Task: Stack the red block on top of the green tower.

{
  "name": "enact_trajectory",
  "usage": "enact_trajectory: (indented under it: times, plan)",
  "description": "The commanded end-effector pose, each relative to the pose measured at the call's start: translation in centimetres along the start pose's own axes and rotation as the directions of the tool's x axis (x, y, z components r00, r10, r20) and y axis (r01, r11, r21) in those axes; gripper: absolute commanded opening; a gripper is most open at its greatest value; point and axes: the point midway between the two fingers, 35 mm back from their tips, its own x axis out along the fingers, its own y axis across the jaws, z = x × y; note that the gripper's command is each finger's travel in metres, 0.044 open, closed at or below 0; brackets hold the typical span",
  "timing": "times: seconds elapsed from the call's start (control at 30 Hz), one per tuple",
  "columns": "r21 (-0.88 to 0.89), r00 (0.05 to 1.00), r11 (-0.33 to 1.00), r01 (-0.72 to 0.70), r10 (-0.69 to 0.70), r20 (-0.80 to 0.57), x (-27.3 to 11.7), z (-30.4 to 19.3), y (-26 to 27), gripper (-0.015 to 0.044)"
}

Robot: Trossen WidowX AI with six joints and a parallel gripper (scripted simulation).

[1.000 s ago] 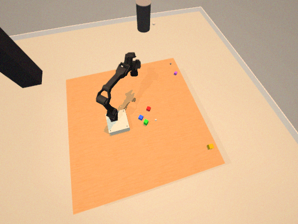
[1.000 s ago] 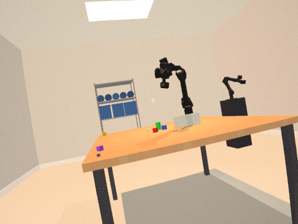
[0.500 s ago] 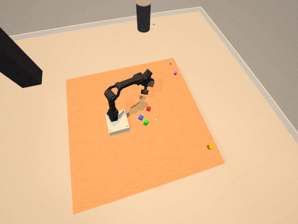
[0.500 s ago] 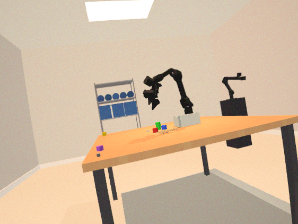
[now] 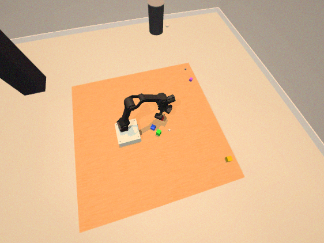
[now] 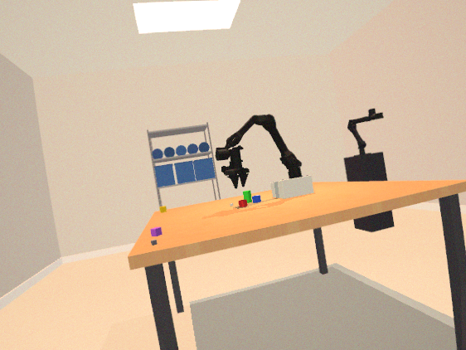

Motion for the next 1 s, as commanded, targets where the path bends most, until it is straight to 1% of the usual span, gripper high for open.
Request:
enact_trajectory:
  times: [0.0, 0.13, 0.2, 0.4, 0.7, 0.97]
  plan:
    - [-0.008, 0.999, 1.0, 0.027, -0.027, -0.017, 0.4, -0.1, -0.6, 0.044]
    - [-0.008, 0.999, 1.0, 0.027, -0.027, -0.018, 0.1, -0.1, -0.3, 0.044]
    - [-0.008, 0.999, 1.0, 0.027, -0.027, -0.017, 0.6, -0.1, -0.2, 0.044]
    - [-0.008, 0.999, 1.0, 0.027, -0.027, -0.017, 5.1, -0.2, -0.4, 0.044]
    - [-0.008, 0.999, 1.0, 0.027, -0.027, -0.017, 5.5, -0.2, -0.4, 0.044]
    - [-0.008, 0.999, 1.0, 0.027, -0.027, -0.017, 6.7, -0.2, -0.4, 0.044]
